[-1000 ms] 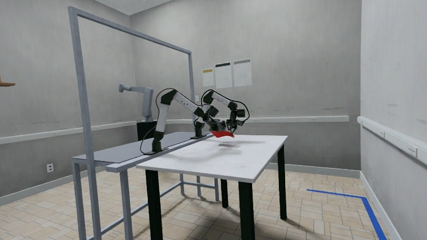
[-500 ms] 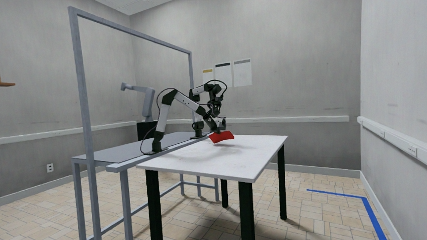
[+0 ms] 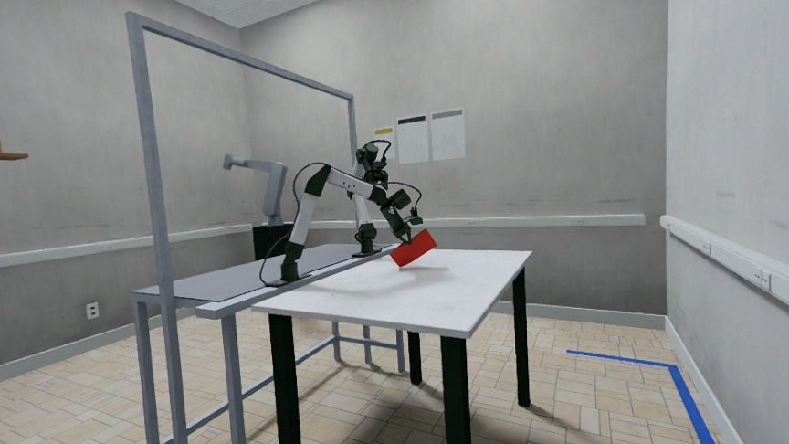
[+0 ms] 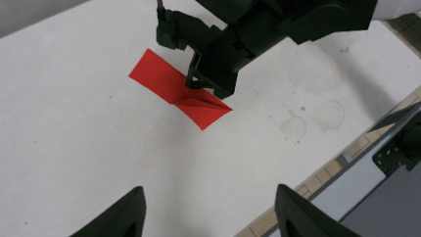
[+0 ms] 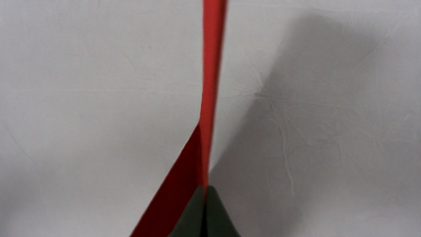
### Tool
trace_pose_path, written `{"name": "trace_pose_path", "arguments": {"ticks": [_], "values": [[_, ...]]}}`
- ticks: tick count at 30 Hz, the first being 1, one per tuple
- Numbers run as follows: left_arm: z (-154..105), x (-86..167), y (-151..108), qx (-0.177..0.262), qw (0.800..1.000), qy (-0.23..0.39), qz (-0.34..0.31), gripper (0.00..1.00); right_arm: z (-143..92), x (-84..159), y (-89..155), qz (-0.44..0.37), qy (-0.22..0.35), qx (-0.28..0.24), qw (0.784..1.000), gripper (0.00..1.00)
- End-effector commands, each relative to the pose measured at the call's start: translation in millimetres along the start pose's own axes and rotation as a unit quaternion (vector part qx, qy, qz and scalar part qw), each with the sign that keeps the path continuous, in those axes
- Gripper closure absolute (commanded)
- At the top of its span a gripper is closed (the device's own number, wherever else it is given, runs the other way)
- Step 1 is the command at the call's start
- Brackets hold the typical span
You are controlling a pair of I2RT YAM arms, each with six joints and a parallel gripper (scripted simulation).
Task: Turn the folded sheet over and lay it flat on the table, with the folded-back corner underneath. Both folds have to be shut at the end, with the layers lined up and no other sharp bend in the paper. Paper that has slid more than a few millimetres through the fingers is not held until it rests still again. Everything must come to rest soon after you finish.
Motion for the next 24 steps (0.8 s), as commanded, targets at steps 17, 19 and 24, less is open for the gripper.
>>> {"name": "trace_pose_path", "arguments": {"ticks": [17,19,24], "values": [[-62,32,13,-0.010,0.997,-0.082,0.009,0.35,11,-12,29,-0.437,0.082,0.185,0.876,0.99],[-60,32,12,-0.012,0.997,-0.079,0.011,0.35,12,-14,33,-0.480,0.086,0.203,0.849,0.99],[-68,36,14,0.002,0.996,-0.089,0.014,0.35,8,-14,45,-0.583,0.091,0.247,0.769,0.99]]}}
Point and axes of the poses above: on each arm, the point where the finger pads meet when closed, its own z axis out along the fingers, its own y axis across the jaws, x = y × z, the point moved 9 cm from there along -z, back along the fingers, and after that the axes turned 11 degrees about -z, right-handed, at the moved point
